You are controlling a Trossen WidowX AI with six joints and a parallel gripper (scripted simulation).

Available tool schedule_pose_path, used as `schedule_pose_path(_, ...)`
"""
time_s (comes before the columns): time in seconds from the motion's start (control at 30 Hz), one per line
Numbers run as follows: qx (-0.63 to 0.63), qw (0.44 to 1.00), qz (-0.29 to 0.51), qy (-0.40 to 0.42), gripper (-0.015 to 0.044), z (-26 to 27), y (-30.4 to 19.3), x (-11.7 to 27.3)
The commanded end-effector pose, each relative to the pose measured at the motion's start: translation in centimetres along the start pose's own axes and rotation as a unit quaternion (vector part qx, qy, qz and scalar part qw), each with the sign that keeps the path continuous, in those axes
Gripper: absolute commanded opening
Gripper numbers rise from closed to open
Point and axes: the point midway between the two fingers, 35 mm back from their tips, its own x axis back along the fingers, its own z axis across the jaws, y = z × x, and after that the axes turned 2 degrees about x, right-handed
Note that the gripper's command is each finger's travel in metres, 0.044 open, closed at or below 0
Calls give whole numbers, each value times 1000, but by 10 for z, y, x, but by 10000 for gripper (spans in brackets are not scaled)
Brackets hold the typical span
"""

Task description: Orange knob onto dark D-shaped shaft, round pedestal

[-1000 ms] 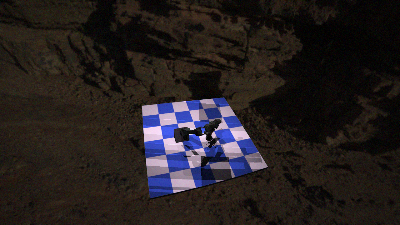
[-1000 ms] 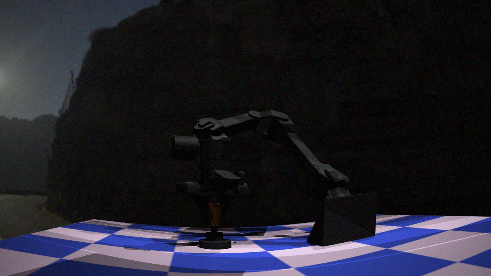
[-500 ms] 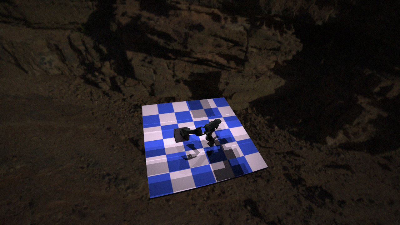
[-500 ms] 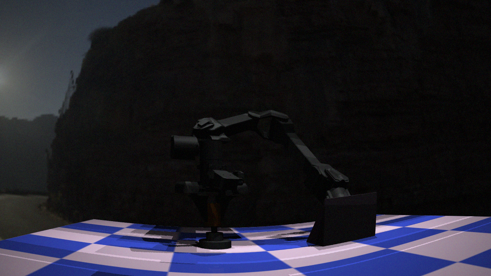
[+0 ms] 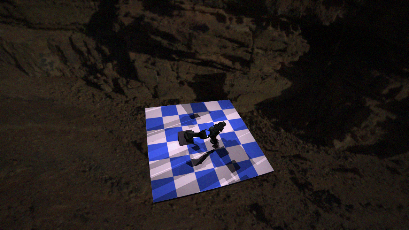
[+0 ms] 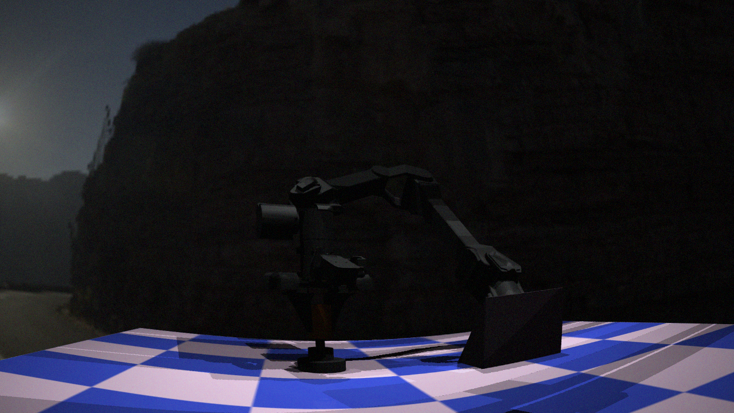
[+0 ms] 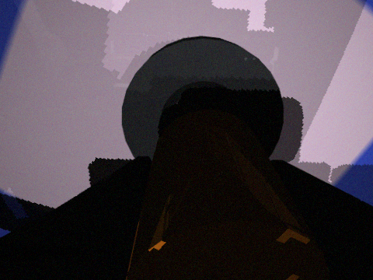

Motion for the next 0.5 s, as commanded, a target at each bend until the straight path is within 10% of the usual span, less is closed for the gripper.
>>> schedule_pose_path(0.0,0,1000,0,-1,0,0,-2,2)
schedule_pose_path(0.47,0,1000,0,-1,0,-3,-1,1)
